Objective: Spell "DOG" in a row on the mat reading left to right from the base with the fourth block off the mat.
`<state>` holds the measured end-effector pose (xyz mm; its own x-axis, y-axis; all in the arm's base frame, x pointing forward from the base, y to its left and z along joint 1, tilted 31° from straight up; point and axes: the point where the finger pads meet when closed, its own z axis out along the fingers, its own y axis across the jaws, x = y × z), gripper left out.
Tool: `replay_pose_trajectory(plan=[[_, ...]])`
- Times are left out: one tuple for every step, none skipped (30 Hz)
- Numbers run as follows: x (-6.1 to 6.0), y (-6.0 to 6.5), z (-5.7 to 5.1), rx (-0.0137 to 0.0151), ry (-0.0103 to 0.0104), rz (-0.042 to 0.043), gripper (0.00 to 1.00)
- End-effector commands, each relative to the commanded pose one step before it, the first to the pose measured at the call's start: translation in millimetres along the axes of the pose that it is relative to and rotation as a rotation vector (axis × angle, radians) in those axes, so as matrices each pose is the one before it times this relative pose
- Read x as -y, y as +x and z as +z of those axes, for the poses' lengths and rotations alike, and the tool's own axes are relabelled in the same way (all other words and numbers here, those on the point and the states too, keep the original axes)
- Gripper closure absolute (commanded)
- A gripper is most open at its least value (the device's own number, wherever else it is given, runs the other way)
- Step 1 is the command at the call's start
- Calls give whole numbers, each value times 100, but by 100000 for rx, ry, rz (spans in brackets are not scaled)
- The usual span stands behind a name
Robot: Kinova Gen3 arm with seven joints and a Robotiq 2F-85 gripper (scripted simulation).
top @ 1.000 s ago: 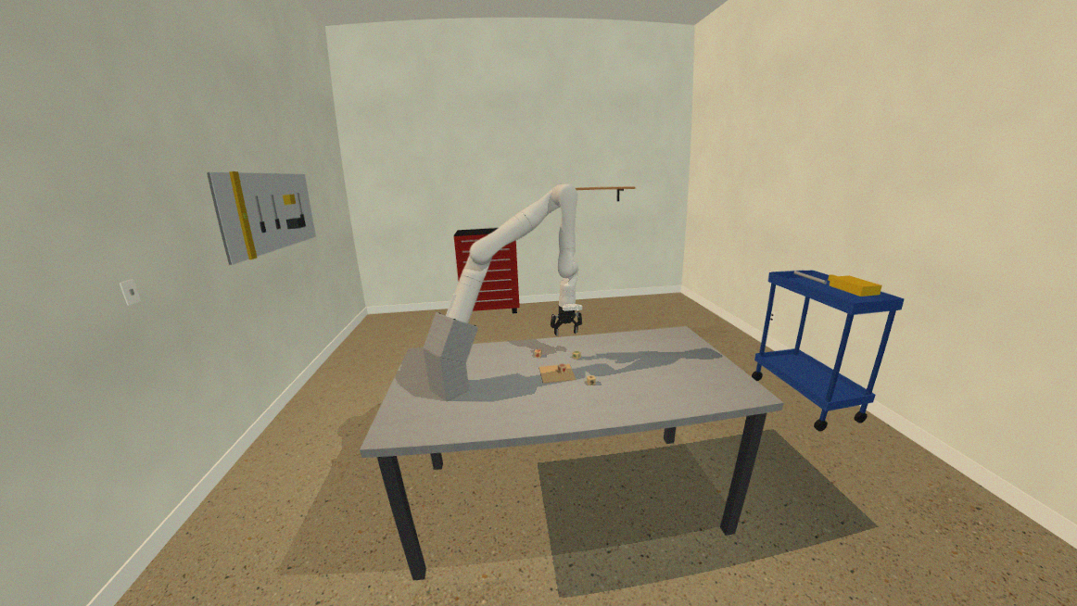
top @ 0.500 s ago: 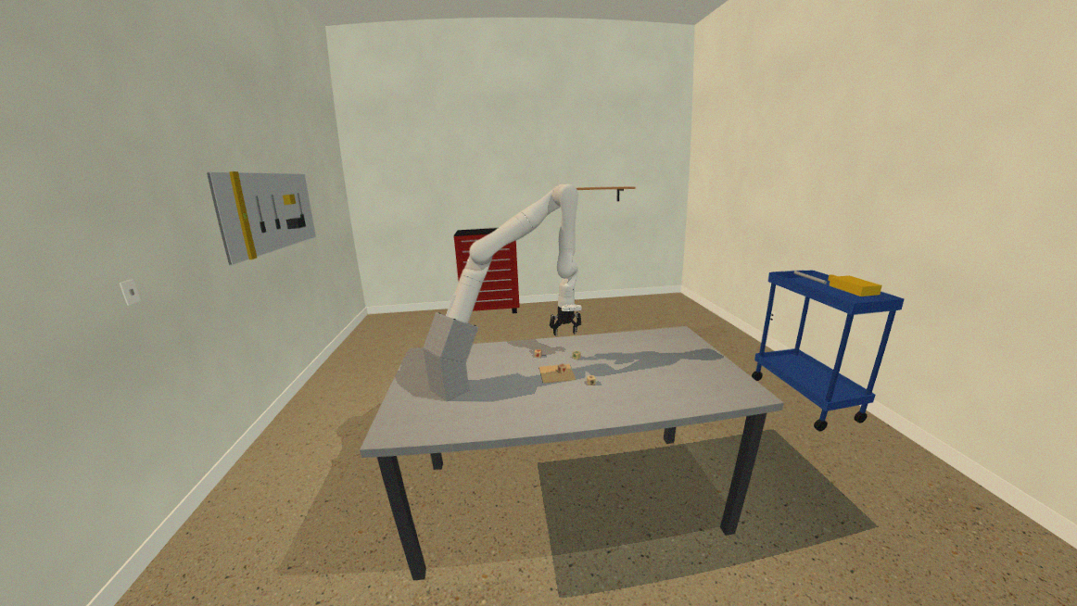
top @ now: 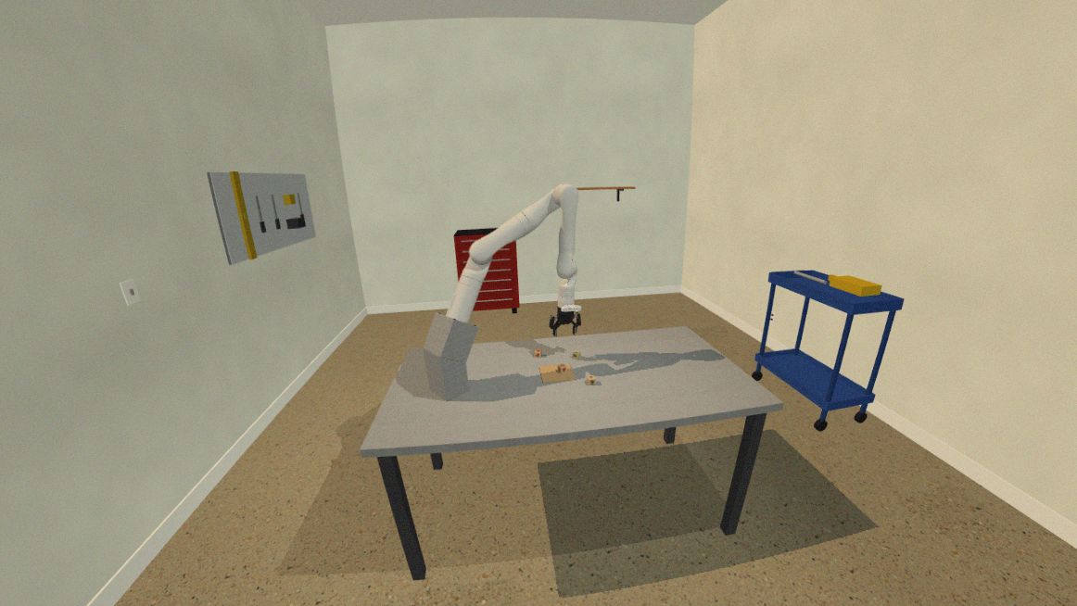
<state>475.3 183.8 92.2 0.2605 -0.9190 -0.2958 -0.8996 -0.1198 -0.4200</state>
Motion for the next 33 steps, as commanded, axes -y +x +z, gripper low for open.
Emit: replay_pose_trajectory(plan=[[-261, 612, -27, -426, 431, -999, 0], [0, 0, 0, 0, 0, 0, 0], [0, 0, 0, 0, 0, 0, 0], [0, 0, 0, 0, 0, 0, 0], [0, 0, 0, 0, 0, 0, 0], [0, 0, 0, 0, 0, 0, 0], [0, 0, 0, 0, 0, 0, 0], [0, 0, 0, 0, 0, 0, 0], [0, 0, 0, 0, 0, 0, 0], [0, 0, 0, 0, 0, 0, 0], [-285, 269, -10, 117, 27, 13, 0], [0, 0, 0, 0, 0, 0, 0], [0, 0, 0, 0, 0, 0, 0], [0, 0, 0, 0, 0, 0, 0], [0, 0, 0, 0, 0, 0, 0], [0, 0, 0, 0, 0, 0, 0], [0, 0, 0, 0, 0, 0, 0], [0, 0, 0, 0, 0, 0, 0], [0, 0, 0, 0, 0, 0, 0], [0, 0, 0, 0, 0, 0, 0], [0, 0, 0, 0, 0, 0, 0], [0, 0, 0, 0, 0, 0, 0], [-283, 274, -14, 95, 50, 14, 0], [0, 0, 0, 0, 0, 0, 0], [0, 0, 0, 0, 0, 0, 0], [0, 0, 0, 0, 0, 0, 0], [0, 0, 0, 0, 0, 0, 0], [0, 0, 0, 0, 0, 0, 0], [0, 0, 0, 0, 0, 0, 0], [0, 0, 0, 0, 0, 0, 0], [0, 0, 0, 0, 0, 0, 0], [-280, 278, -18, 71, 72, 14, 0], [0, 0, 0, 0, 0, 0, 0]])
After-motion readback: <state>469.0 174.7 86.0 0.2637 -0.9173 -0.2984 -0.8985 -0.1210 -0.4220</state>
